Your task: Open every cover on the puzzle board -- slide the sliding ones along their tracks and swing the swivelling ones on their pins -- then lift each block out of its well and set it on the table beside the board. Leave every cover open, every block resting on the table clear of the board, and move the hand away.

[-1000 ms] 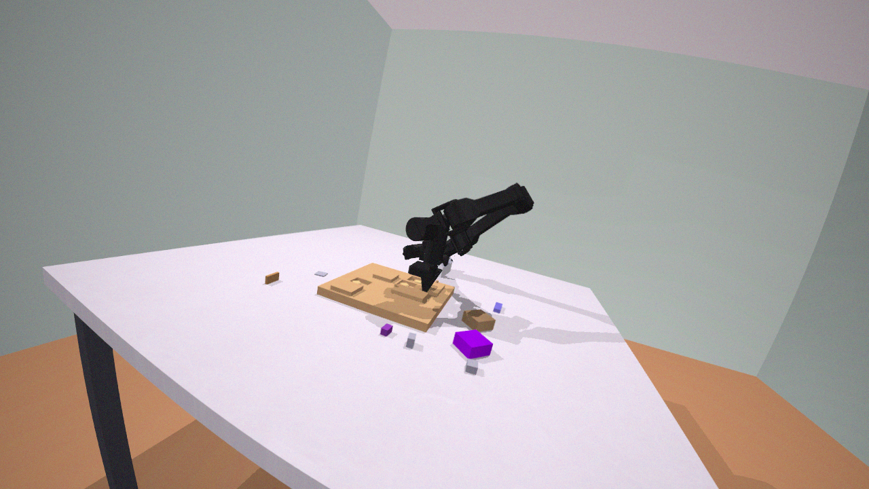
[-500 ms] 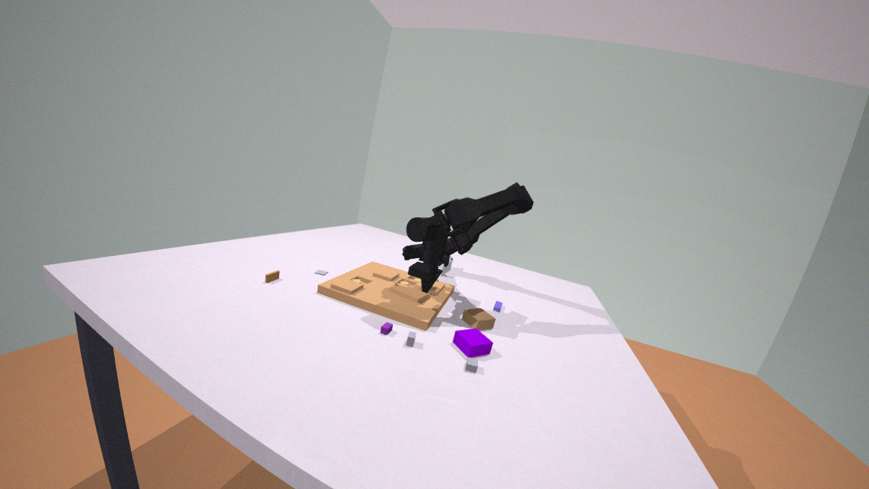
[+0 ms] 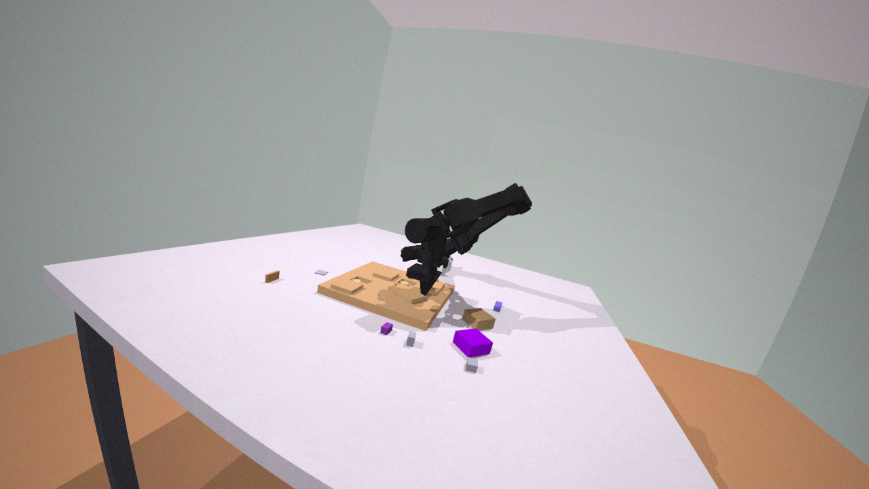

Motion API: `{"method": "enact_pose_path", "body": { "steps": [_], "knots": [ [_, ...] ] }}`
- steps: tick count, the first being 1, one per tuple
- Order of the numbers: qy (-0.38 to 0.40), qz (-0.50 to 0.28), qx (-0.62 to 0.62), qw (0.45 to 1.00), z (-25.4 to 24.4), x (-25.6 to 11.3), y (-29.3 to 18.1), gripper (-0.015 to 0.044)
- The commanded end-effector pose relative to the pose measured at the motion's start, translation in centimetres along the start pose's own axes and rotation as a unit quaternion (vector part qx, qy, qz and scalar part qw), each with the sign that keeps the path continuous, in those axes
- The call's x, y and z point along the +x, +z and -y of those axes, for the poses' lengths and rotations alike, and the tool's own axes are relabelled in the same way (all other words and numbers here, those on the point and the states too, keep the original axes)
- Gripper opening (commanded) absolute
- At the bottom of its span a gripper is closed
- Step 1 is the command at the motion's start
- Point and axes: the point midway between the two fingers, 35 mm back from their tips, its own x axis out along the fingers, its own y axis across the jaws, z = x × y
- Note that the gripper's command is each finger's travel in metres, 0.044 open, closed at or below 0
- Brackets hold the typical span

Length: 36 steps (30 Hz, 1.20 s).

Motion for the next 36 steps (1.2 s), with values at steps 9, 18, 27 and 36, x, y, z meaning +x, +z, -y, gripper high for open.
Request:
{"method": "enact_pose_path", "body": {
  "steps": [9, 18, 27, 36],
  "knots": [
    [0.001, -0.002, 0.002, 1.0, -1.4, 0.0, 0.0, 0.0],
    [0.001, -0.002, 0.001, 1.0, -2.6, 0.0, 0.3, 0.0],
    [0.001, -0.002, 0.001, 1.0, -3.4, 0.0, 0.5, 0.0],
    [0.001, -0.002, 0.001, 1.0, -4.4, 0.0, 1.1, 0.0]
  ]
}}
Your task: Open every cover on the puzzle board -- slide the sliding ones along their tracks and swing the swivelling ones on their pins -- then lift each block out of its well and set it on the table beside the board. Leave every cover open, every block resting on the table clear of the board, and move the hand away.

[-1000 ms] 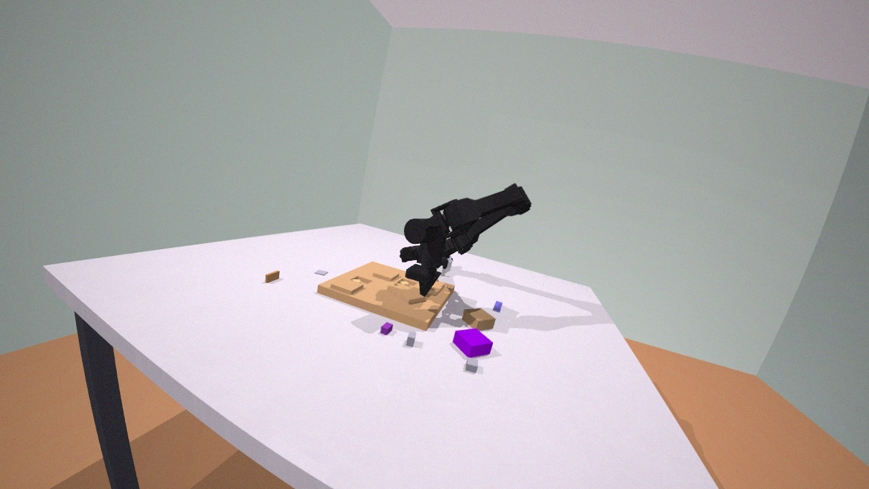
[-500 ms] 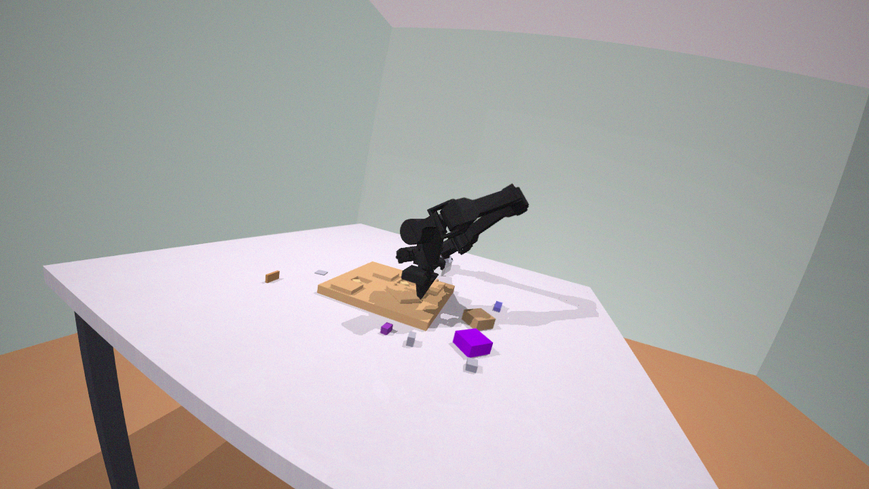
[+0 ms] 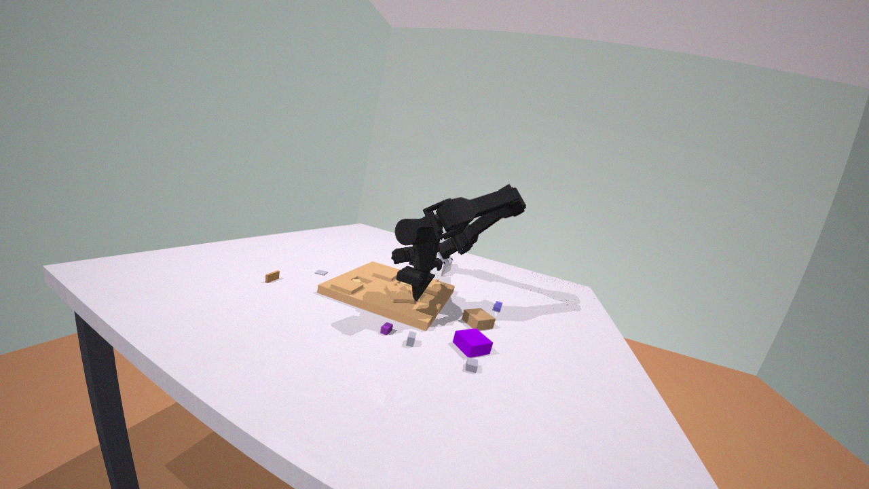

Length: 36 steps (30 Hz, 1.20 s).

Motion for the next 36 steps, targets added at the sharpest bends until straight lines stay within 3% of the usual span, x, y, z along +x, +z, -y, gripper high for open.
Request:
{"method": "enact_pose_path", "body": {
  "steps": [1, 36],
  "knots": [
    [0.001, -0.002, 0.0, 1.0, -0.7, 0.0, 0.3, 0.0],
    [0.002, -0.002, -0.001, 1.0, -3.3, 0.0, 2.8, 0.0]
  ]
}}
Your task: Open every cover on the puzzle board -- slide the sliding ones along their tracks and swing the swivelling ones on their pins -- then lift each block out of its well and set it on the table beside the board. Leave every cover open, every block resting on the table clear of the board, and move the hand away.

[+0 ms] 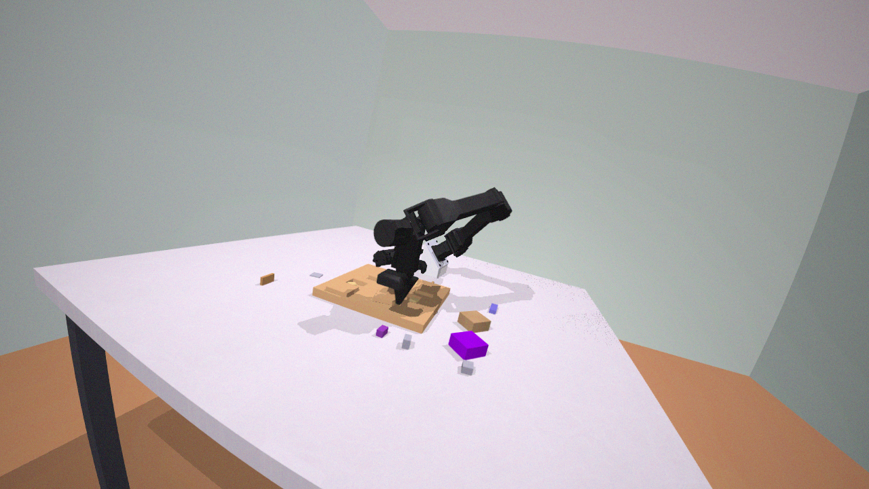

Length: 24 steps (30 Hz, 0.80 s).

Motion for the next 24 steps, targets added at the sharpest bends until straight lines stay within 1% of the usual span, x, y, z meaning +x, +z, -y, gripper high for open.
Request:
{"method": "enact_pose_path", "body": {
  "steps": [1, 12, 24],
  "knots": [
    [0.001, 0.0, -0.001, 1.0, -0.4, -0.1, 0.6, 0.0],
    [0.002, 0.0, -0.001, 1.0, -0.9, -0.1, 1.5, 0.0],
    [0.001, 0.001, -0.001, 1.0, -1.0, -1.7, 1.6, 0.0]
  ]
}}
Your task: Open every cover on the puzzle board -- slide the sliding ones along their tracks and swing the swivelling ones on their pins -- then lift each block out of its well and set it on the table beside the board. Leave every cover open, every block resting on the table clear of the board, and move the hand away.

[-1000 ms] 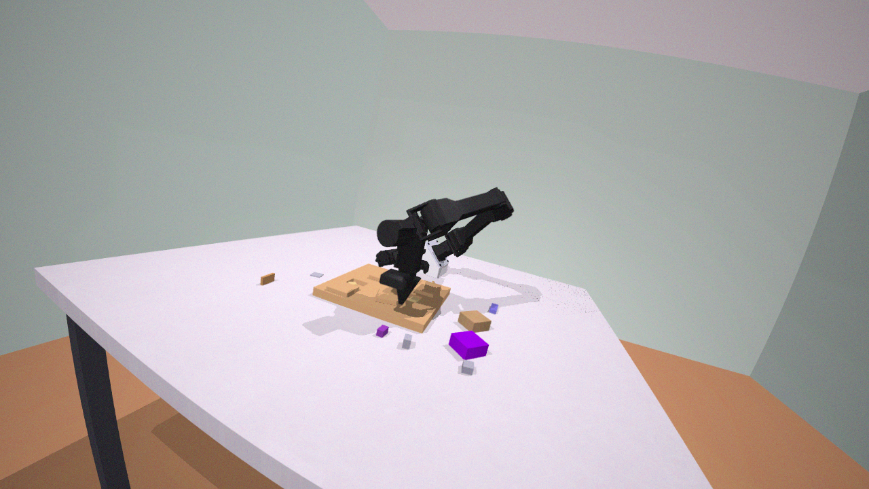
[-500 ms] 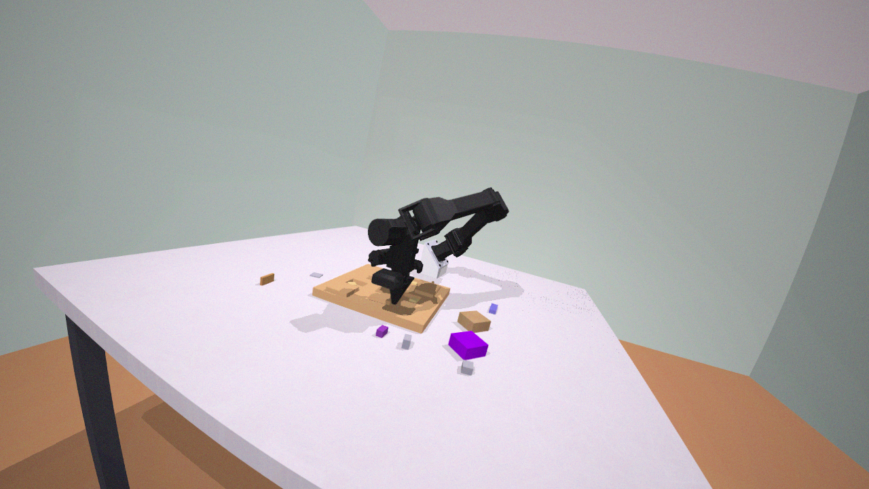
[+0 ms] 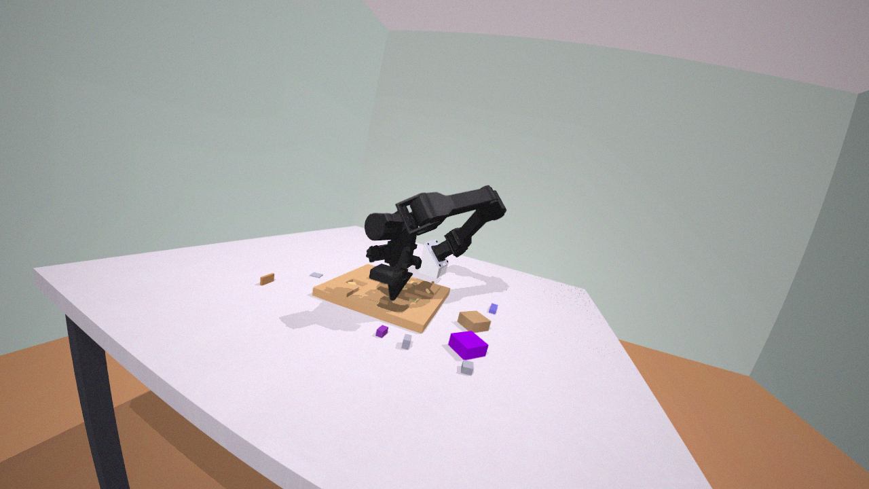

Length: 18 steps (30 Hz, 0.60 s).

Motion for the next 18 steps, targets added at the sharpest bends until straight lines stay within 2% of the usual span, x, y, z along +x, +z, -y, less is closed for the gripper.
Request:
{"method": "enact_pose_path", "body": {
  "steps": [1, 18],
  "knots": [
    [0.002, 0.003, -0.002, 1.0, -0.1, -0.8, 0.2, 0.0],
    [0.002, 0.004, -0.002, 1.0, -0.1, -3.0, 0.3, 0.0]
  ]
}}
